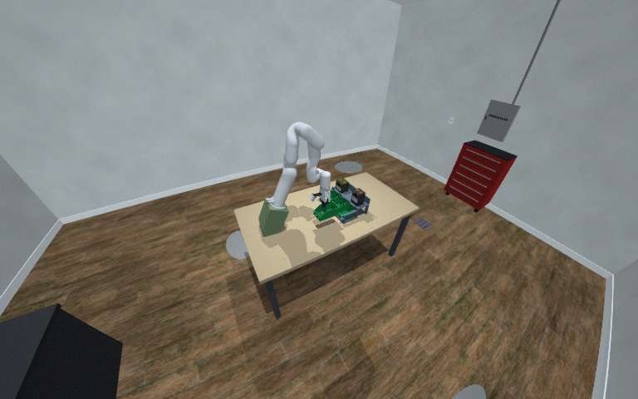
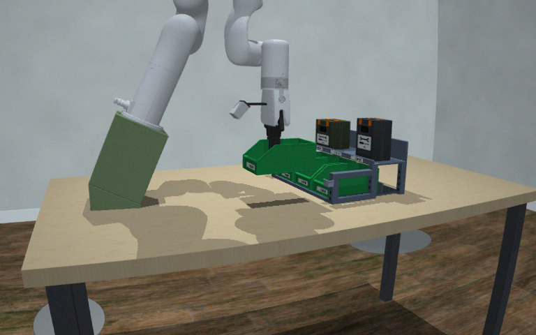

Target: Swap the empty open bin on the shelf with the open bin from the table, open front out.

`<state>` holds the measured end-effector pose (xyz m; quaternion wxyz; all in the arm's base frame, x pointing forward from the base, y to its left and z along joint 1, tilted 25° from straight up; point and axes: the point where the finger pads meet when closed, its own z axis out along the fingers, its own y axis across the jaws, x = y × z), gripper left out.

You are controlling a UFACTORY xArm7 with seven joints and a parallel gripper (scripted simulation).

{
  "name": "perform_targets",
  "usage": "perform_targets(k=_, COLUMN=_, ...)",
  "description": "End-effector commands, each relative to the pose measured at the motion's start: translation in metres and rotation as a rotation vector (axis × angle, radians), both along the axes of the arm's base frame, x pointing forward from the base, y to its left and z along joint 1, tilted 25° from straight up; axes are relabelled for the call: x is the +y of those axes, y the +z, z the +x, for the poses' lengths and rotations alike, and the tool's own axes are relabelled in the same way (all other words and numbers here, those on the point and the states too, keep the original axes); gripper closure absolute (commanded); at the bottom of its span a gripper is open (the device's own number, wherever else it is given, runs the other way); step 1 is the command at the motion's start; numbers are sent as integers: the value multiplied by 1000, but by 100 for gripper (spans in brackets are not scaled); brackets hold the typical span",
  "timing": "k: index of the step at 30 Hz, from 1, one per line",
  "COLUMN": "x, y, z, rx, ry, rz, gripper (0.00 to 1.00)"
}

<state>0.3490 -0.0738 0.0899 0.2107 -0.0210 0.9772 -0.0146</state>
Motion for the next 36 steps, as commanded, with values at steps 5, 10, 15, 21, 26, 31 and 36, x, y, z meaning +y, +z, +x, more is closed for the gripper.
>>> perform_targets(k=5, x=-24, y=-3, z=-2, rx=-3, ry=15, rz=-8, gripper=100)
perform_targets(k=10, x=-27, y=-4, z=-2, rx=-3, ry=17, rz=-9, gripper=100)
perform_targets(k=15, x=-27, y=-4, z=-2, rx=-3, ry=17, rz=-9, gripper=100)
perform_targets(k=21, x=-27, y=-4, z=-2, rx=-3, ry=17, rz=-9, gripper=100)
perform_targets(k=26, x=-27, y=-4, z=-2, rx=-3, ry=17, rz=-9, gripper=100)
perform_targets(k=31, x=-27, y=-8, z=0, rx=-3, ry=17, rz=-8, gripper=100)
perform_targets(k=36, x=-28, y=-14, z=3, rx=-3, ry=17, rz=-8, gripper=100)
